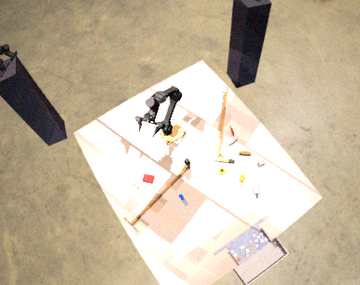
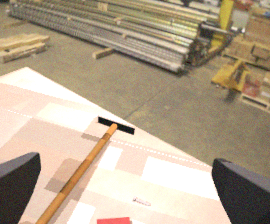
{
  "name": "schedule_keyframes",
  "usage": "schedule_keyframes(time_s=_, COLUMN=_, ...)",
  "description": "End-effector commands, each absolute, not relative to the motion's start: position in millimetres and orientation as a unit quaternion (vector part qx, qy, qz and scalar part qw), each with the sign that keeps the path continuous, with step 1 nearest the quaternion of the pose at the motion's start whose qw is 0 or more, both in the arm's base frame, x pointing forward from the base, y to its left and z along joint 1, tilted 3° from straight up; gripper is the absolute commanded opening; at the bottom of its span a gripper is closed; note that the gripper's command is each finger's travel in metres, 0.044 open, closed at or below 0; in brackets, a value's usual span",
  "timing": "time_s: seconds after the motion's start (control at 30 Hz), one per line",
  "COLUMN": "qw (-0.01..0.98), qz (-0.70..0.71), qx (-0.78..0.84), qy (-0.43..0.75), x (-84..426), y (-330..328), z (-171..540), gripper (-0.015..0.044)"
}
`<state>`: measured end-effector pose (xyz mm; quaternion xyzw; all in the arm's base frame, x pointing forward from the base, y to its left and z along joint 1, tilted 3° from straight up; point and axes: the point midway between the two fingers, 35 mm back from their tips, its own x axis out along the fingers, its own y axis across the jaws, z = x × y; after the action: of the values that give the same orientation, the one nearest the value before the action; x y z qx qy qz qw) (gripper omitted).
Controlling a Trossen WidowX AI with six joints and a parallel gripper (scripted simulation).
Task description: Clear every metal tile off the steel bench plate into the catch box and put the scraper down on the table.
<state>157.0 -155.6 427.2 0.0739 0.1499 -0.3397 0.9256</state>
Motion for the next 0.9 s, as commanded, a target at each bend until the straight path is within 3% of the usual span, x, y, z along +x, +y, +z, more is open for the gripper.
schedule_keyframes(time_s=0.0, qw=0.926, qz=-0.338, qx=0.076, qy=0.148, x=157, y=-154, z=427, gripper=0.0440)
schedule_keyframes(time_s=0.87, qw=0.963, qz=-0.211, qx=-0.056, qy=0.157, x=206, y=-122, z=430, gripper=0.0440)
